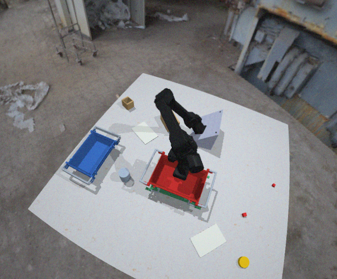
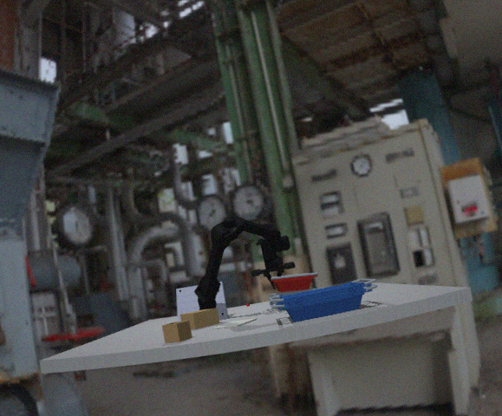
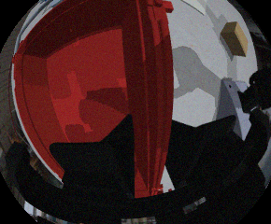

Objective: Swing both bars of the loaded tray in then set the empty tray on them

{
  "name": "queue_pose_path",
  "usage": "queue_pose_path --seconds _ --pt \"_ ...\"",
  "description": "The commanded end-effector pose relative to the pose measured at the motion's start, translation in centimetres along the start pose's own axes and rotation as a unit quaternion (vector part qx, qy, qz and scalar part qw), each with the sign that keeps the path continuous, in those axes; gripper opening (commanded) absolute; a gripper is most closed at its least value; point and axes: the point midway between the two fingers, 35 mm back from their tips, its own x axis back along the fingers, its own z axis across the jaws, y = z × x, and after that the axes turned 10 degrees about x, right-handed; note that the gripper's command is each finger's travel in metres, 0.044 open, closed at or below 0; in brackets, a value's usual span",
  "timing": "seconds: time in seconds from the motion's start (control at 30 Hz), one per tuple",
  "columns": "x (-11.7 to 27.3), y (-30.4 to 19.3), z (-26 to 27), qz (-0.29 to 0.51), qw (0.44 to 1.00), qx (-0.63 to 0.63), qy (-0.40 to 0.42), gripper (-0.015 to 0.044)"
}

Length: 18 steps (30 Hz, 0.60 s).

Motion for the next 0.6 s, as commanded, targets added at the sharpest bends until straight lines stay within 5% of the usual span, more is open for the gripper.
queue_pose_path --seconds 0.0,0.57 --pt "-0.61 -0.27 -0.56 0.006 1.0 0.01 -0.016 0.0029" --pt "-0.61 -0.27 -0.56 0.006 1.0 0.01 -0.016 0.0279"
